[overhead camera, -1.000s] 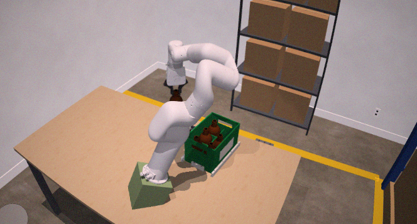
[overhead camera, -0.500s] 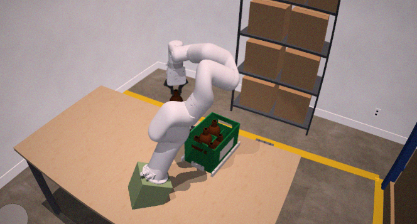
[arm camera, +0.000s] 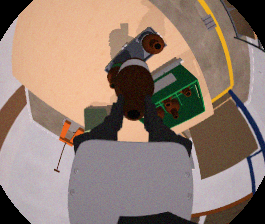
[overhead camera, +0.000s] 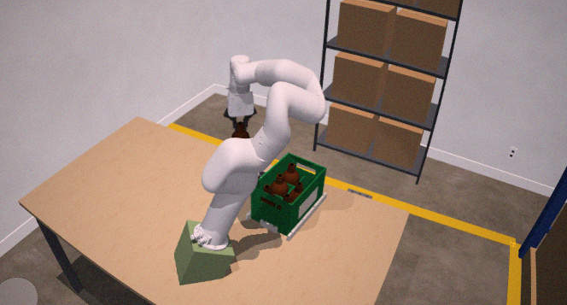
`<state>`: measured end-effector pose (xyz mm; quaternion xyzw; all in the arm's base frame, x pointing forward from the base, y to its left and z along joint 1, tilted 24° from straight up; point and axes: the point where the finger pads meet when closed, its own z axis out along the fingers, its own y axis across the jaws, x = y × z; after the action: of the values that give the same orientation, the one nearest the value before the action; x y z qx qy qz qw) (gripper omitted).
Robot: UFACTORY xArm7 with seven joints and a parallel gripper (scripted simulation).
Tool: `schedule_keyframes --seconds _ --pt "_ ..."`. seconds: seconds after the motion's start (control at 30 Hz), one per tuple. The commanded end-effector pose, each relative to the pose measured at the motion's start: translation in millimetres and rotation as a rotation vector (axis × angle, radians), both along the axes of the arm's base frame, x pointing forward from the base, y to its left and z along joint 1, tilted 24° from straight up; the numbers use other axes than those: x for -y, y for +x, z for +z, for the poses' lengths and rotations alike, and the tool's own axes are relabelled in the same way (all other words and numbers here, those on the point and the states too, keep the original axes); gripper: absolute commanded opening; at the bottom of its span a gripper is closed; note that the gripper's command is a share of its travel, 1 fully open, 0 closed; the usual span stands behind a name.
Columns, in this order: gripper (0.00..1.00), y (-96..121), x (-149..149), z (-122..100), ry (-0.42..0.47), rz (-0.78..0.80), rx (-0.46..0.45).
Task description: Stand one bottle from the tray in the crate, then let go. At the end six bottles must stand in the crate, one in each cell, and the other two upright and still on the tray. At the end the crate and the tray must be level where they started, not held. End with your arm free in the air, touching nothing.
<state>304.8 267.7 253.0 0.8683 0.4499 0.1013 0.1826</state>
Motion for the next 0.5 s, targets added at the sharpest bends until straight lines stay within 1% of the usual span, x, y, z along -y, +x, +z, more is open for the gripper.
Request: schedule_keyframes --seconds 0.0,0.47 --pt "0.0 0.9 0.6 2.4 0.003 0.002 0.002" --pt "0.0 4.7 9.0 5.8 0.003 0.002 0.002"
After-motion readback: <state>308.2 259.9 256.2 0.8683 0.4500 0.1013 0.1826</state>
